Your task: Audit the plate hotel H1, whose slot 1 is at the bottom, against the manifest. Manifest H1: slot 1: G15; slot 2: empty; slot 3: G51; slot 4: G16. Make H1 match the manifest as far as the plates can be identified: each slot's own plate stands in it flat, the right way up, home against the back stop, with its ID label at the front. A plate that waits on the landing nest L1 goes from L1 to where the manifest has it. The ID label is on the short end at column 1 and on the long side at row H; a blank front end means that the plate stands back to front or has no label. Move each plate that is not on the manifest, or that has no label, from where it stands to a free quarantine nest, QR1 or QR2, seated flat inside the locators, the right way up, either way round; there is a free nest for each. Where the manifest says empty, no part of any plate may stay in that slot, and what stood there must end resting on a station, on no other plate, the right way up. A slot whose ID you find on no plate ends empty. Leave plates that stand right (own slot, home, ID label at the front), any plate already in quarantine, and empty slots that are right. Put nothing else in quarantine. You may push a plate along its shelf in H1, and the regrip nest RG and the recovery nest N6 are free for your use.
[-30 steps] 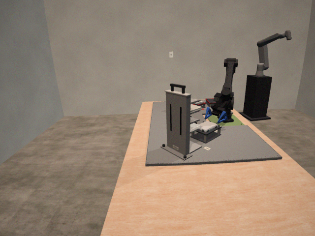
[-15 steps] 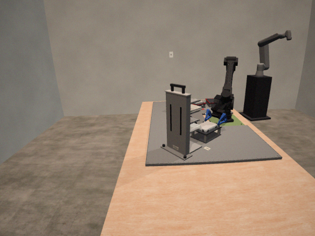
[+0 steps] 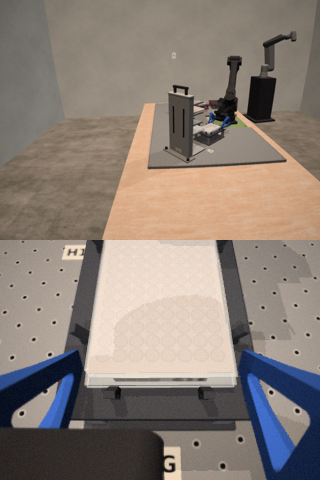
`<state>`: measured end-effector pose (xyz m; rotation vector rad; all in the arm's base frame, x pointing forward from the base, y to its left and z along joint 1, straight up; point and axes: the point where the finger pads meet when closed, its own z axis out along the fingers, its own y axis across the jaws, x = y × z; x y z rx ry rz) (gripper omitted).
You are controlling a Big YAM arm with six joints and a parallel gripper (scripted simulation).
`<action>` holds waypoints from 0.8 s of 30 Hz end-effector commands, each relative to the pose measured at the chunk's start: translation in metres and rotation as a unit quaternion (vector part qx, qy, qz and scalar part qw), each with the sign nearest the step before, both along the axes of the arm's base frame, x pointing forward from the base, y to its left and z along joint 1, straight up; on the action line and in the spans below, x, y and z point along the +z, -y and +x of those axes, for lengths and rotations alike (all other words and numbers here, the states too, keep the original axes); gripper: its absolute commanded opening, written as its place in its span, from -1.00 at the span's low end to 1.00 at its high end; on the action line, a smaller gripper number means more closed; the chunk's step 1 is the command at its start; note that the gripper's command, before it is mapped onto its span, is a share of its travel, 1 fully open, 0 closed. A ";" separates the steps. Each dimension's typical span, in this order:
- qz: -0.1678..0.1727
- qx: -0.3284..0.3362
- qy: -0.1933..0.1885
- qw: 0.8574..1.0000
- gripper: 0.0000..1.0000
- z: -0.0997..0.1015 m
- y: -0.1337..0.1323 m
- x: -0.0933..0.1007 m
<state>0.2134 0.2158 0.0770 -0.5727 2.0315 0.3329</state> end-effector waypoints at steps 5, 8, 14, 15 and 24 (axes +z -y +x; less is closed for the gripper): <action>0.020 0.000 0.013 1.000 1.00 0.006 -0.011 0.018; 0.020 0.000 0.013 1.000 1.00 0.006 -0.011 0.018; 0.020 0.000 0.013 1.000 0.72 0.006 -0.011 0.018; 0.020 0.000 0.013 1.000 0.72 0.006 -0.011 0.018; 0.020 0.000 0.013 1.000 0.72 0.006 -0.011 0.018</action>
